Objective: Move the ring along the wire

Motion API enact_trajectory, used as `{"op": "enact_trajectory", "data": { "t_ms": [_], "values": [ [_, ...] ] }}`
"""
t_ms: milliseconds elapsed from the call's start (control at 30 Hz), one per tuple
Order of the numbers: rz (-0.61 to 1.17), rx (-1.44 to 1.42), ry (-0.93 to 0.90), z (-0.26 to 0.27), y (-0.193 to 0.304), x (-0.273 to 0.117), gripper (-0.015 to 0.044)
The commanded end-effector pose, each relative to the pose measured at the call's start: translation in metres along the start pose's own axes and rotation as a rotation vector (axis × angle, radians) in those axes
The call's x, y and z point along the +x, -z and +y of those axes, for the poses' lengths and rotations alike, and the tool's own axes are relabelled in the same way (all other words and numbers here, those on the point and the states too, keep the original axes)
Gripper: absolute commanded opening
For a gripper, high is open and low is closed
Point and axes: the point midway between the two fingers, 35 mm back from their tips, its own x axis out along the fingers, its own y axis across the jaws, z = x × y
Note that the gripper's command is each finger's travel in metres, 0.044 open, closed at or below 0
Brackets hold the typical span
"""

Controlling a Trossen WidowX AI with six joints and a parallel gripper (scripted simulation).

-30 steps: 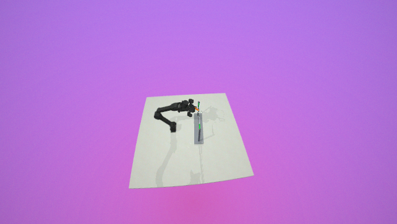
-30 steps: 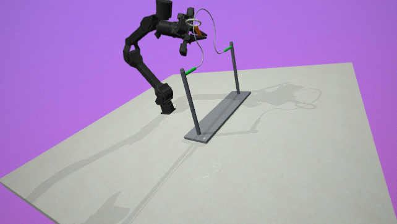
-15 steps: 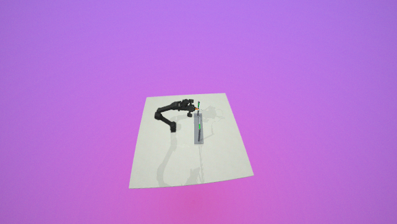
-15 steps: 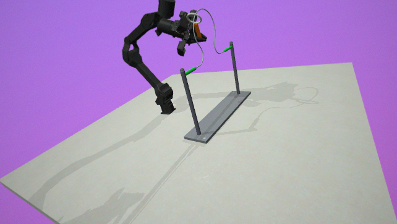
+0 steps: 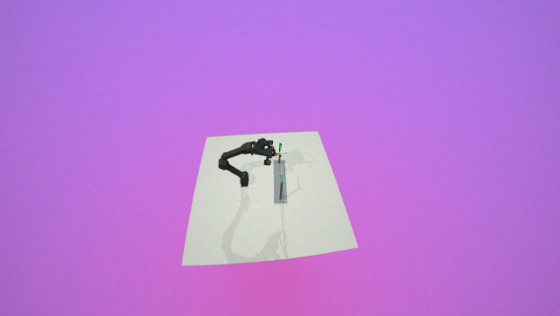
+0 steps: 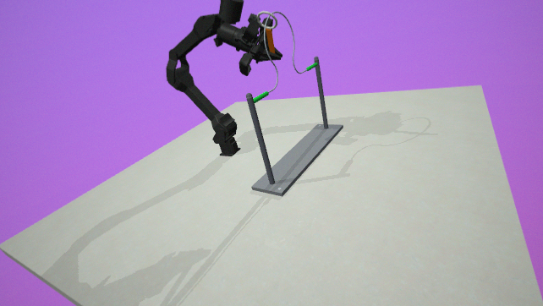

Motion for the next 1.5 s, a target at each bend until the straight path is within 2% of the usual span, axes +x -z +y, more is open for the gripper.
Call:
{"op": "enact_trajectory", "data": {
  "t_ms": [0,1467],
  "values": [
    [-0.005,-0.040,0.031,-0.003,0.000,0.000,-0.0150],
    [-0.076,-0.515,0.369,-0.025,-0.006,-0.001,-0.0150]
  ]
}}
